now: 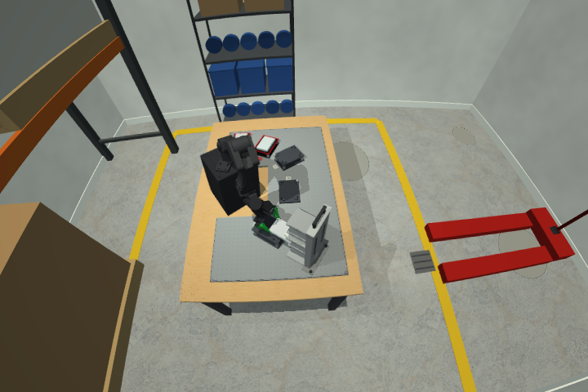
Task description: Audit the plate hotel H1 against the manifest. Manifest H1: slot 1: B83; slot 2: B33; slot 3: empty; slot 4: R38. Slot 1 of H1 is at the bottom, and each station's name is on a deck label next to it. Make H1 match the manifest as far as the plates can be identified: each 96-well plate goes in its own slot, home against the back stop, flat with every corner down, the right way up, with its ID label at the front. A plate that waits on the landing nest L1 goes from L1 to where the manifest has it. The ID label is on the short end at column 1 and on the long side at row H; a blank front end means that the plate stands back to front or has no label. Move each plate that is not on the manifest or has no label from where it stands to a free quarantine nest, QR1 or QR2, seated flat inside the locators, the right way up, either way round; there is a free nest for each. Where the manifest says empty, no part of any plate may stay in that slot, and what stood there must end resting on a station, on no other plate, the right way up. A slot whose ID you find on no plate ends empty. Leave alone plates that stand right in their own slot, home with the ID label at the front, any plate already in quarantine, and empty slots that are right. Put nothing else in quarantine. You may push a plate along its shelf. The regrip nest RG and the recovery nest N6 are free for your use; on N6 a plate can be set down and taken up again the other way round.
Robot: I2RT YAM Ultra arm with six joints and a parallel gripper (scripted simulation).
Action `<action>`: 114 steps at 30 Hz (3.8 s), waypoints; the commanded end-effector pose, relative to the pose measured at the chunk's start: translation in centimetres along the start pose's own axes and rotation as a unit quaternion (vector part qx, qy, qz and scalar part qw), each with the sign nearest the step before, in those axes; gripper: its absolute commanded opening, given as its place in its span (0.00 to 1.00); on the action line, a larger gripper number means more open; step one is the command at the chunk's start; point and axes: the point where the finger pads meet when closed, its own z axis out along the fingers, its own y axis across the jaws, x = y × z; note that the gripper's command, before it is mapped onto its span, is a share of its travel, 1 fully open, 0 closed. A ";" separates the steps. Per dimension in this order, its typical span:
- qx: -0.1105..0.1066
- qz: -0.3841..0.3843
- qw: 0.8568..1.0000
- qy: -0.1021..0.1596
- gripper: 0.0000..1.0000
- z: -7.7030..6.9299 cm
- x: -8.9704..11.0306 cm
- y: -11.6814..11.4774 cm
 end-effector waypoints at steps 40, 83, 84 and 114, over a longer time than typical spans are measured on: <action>0.002 -0.009 1.000 -0.024 0.86 1.6 -2.5 -0.3; 0.001 -0.006 1.000 -0.018 0.86 3.8 -3.5 -0.2; 0.000 -0.006 1.000 -0.017 0.86 3.9 -3.4 -0.1; 0.001 -0.009 1.000 -0.023 0.86 4.3 -4.2 -0.2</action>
